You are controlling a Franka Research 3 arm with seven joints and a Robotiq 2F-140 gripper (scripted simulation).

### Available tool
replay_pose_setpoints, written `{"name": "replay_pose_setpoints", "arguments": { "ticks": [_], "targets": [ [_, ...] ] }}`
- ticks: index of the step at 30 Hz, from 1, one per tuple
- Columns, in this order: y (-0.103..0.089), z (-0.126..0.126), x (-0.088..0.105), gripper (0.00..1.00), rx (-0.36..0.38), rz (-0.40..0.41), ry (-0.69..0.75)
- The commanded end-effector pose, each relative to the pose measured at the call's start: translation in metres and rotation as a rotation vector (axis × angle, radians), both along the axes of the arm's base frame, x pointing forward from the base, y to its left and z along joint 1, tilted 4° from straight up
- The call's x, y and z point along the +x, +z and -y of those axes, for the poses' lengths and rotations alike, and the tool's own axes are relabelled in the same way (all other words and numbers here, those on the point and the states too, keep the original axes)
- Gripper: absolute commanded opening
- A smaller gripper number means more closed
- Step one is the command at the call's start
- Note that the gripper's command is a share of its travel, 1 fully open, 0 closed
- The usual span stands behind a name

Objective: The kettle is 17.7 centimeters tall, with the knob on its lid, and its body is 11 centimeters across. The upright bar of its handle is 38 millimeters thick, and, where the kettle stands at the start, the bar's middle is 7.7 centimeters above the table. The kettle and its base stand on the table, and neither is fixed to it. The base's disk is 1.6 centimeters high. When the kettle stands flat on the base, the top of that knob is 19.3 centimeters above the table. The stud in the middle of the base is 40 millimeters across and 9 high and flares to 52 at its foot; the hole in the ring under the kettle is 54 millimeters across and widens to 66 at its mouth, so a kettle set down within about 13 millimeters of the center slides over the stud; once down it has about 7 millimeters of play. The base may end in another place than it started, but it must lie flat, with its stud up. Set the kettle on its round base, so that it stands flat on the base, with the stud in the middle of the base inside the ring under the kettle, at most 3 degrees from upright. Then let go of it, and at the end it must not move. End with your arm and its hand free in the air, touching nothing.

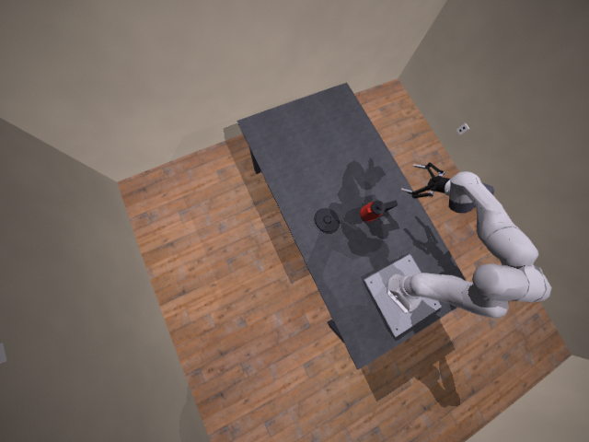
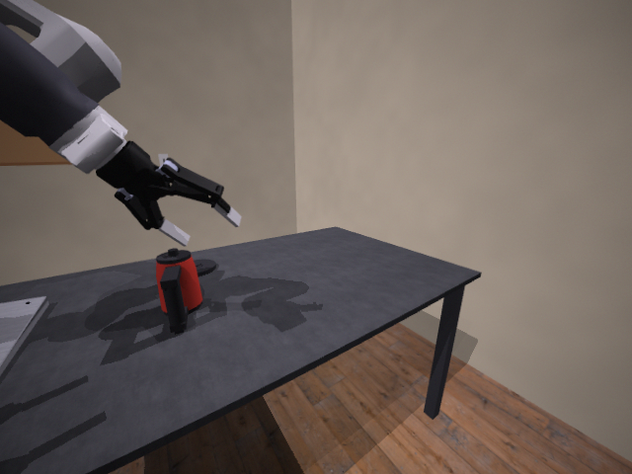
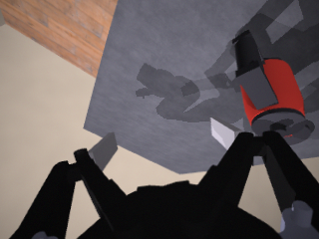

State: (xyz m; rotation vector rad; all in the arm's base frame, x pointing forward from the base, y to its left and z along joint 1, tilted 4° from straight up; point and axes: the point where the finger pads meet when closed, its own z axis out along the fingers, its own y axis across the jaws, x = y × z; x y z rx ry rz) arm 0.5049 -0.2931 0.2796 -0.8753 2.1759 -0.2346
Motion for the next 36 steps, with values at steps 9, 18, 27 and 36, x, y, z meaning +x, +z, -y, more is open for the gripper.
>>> {"name": "replay_pose_setpoints", "arguments": {
  "ticks": [9,18,27,36],
  "targets": [
    [0.0,0.0,0.0,1.0,0.0,0.0,0.0],
    [0.0,0.0,0.0,0.47,0.0,0.0,0.0],
    [0.004,-0.021,0.005,0.47,-0.01,-0.033,0.066],
    [0.009,-0.073,0.008,0.47,-0.048,-0.143,0.224]
  ]
}}
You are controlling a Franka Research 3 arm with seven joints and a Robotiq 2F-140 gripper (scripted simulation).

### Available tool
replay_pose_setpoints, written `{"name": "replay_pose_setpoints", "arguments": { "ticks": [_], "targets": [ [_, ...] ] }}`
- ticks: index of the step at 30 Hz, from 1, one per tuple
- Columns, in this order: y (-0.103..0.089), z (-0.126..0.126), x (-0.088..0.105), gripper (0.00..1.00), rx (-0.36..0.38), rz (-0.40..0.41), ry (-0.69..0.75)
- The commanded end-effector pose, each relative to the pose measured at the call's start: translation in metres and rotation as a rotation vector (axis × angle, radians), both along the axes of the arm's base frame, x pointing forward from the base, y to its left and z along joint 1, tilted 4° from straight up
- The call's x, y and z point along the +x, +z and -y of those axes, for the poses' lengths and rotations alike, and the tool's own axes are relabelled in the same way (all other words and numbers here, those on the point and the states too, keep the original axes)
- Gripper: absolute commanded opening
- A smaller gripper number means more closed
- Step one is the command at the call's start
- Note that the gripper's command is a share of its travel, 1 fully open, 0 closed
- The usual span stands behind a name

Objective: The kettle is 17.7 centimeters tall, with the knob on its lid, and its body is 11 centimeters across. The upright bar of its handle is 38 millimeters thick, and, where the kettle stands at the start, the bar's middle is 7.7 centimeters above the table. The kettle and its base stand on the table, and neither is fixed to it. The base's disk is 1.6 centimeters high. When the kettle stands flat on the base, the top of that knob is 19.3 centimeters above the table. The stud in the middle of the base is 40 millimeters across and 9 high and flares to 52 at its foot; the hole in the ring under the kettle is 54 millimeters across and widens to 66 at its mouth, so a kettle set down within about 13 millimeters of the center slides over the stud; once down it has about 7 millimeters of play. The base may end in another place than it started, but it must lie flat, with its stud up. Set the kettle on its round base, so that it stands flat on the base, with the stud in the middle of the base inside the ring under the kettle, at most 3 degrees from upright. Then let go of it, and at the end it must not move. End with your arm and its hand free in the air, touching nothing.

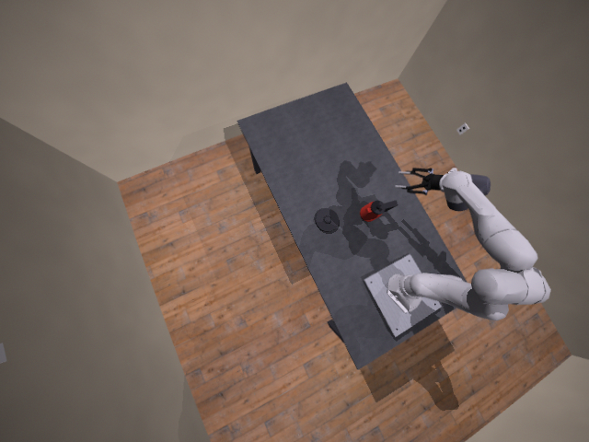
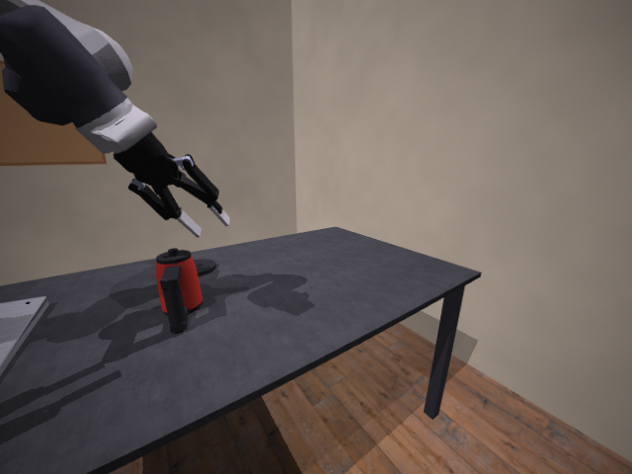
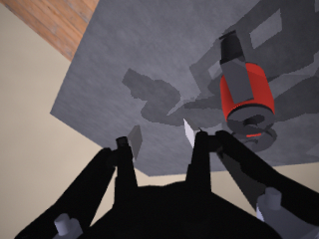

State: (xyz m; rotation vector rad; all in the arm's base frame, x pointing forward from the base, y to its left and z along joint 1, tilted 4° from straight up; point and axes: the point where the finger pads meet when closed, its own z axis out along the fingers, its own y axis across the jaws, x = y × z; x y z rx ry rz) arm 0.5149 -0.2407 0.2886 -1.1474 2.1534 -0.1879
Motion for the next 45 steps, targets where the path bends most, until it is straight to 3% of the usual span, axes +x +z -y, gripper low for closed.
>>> {"name": "replay_pose_setpoints", "arguments": {
  "ticks": [1,10,13,15,22,28,45],
  "targets": [
    [0.0,-0.029,-0.003,0.47,0.011,-0.086,0.054],
    [-0.001,-0.085,-0.034,0.47,-0.144,-0.349,0.237],
    [0.0,-0.092,-0.048,0.47,-0.208,-0.433,0.265],
    [0.0,-0.092,-0.048,0.47,-0.208,-0.433,0.265],
    [0.005,-0.093,-0.07,0.47,-0.326,-0.562,0.286],
    [0.007,-0.092,-0.075,0.47,-0.358,-0.594,0.286],
    [0.008,-0.092,-0.075,0.47,-0.358,-0.594,0.286]
  ]
}}
